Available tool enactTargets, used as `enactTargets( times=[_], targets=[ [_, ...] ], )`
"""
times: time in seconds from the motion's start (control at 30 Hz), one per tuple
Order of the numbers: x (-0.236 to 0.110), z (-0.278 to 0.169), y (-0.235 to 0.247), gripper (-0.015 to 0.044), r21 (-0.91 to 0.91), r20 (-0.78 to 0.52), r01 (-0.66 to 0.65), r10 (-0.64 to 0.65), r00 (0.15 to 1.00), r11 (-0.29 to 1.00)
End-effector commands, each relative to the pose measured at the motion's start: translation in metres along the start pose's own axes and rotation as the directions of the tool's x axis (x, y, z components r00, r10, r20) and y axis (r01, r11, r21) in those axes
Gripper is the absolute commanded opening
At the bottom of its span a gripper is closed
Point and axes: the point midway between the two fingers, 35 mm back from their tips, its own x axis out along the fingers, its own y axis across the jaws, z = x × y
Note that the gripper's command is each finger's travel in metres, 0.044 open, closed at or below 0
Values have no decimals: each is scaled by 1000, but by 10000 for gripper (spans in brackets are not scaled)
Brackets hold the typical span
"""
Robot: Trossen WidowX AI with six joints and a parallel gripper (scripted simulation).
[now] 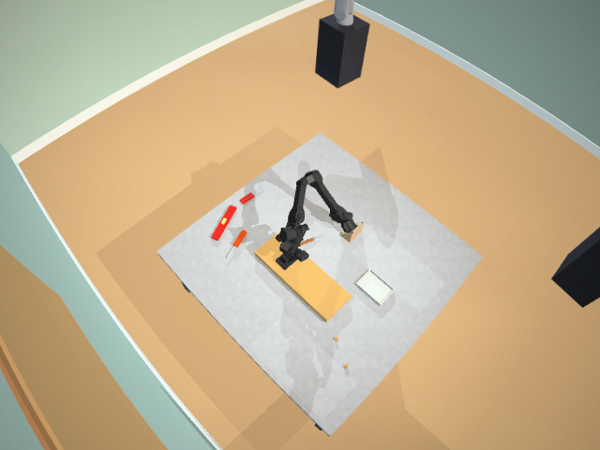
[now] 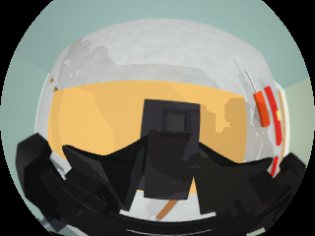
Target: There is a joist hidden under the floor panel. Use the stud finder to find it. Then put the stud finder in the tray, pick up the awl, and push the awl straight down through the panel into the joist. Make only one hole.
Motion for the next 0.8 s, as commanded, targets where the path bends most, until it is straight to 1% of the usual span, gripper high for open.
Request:
enactTargets(
  times=[0.0, 0.77],
  targets=[
    [1, 0, 19, 0, -3, -1, -2, 2, 1000, 1000],
    [0, -1, 107, 0, -1, -1, -5, 5, 1000, 1000]
  ],
)
